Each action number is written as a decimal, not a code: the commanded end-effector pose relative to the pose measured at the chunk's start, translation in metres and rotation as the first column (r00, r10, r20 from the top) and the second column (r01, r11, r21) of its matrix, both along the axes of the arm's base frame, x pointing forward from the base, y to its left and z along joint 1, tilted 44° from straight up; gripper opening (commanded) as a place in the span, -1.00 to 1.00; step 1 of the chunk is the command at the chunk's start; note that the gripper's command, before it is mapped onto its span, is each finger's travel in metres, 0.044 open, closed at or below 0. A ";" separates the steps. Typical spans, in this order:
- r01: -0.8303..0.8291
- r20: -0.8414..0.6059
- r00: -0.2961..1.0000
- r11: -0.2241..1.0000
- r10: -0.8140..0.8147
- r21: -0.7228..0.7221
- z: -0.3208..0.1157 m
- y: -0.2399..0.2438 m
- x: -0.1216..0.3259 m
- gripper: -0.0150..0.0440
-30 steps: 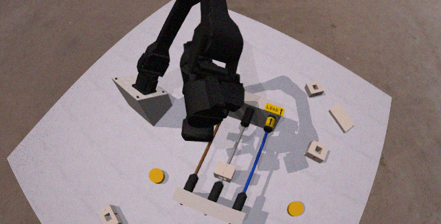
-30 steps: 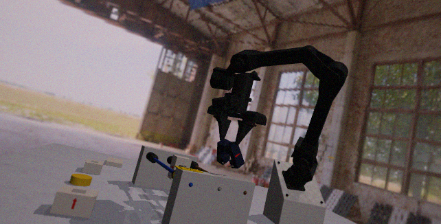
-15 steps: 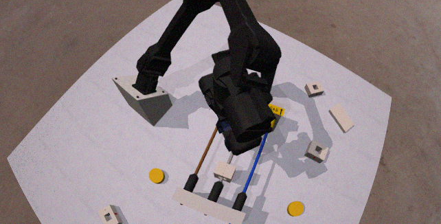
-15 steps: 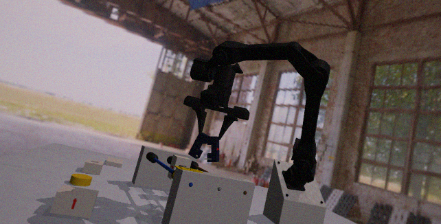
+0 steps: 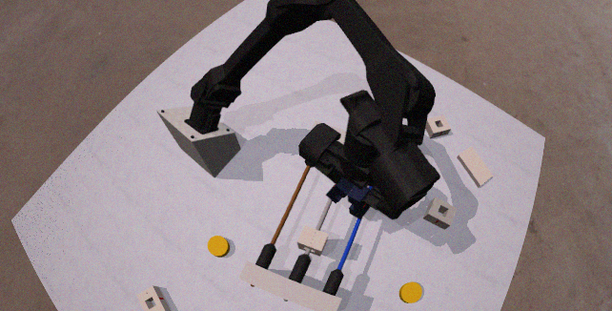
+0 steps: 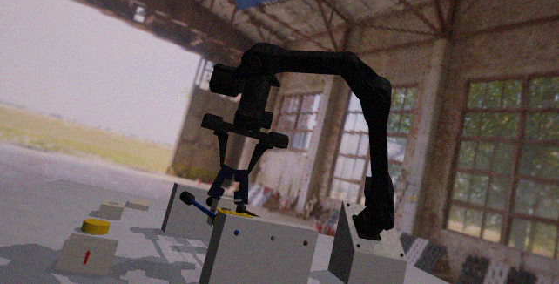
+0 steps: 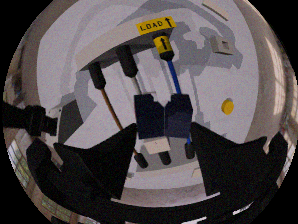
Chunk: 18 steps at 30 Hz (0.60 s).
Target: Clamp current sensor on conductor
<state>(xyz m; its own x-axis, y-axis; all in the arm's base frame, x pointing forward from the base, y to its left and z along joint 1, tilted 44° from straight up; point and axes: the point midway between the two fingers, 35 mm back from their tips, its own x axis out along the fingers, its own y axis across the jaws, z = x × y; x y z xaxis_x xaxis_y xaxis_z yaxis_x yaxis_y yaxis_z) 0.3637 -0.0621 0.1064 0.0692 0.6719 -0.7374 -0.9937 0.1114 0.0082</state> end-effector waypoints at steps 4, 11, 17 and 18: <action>-0.150 0.141 0.979 0.989 0.150 -0.014 0.004 0.012 0.025 -0.49; -0.206 0.193 0.959 0.978 0.207 -0.026 0.004 0.019 0.034 -0.49; -0.206 0.193 0.959 0.978 0.207 -0.026 -0.003 0.025 0.036 -0.49; -0.206 0.193 0.959 0.978 0.207 -0.026 -0.004 0.026 0.036 -0.49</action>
